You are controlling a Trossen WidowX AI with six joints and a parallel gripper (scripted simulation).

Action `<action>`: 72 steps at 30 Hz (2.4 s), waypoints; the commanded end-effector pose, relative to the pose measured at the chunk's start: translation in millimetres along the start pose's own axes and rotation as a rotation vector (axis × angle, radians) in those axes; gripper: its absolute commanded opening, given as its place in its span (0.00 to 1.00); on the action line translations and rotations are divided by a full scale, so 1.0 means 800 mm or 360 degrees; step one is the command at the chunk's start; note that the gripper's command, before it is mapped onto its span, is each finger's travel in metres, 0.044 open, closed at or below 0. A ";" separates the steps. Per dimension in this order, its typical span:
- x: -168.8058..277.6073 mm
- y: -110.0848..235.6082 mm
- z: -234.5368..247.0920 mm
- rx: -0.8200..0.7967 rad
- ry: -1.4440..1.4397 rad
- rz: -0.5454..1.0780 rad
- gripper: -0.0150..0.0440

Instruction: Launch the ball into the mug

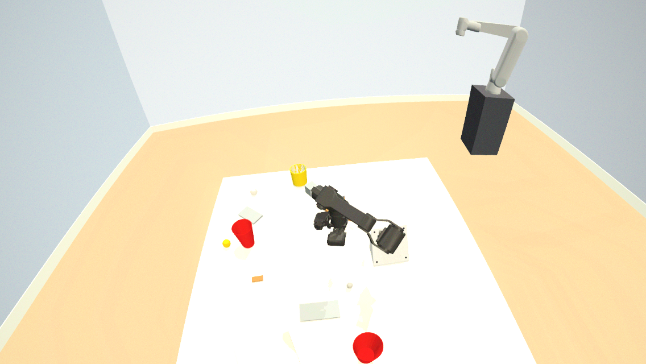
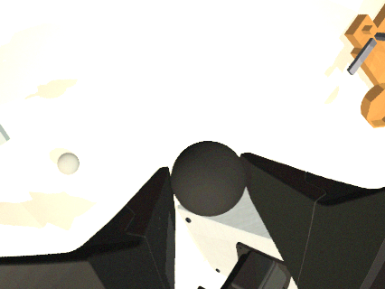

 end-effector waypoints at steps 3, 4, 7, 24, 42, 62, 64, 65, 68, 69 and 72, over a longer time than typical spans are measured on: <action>-0.010 0.002 -0.033 -0.0012 -0.0179 0.0046 0.25; -0.011 0.002 -0.038 -0.0015 -0.0204 0.0054 0.25; -0.015 0.002 -0.054 -0.0023 -0.0279 0.0076 0.25; -0.022 -0.008 -0.150 -0.0083 -0.0675 0.0211 0.25; -0.007 -0.042 -0.250 -0.0169 -0.1038 0.0369 0.25; 0.001 -0.079 -0.286 -0.0205 -0.1153 0.0428 0.25; 0.000 -0.081 -0.286 -0.0205 -0.1153 0.0428 0.25; 0.000 -0.083 -0.286 -0.0205 -0.1153 0.0428 0.25; 0.000 -0.088 -0.287 -0.0205 -0.1153 0.0428 0.25; 0.000 -0.090 -0.287 -0.0205 -0.1153 0.0428 0.25; -0.001 -0.096 -0.287 -0.0206 -0.1153 0.0428 0.25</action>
Point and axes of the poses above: the point midway between the two fingers, 35 mm back from their tips, its own y axis back along the fingers, its own z axis across the jaws, x = y × z, the point moved 9 cm from there along y, back along the fingers
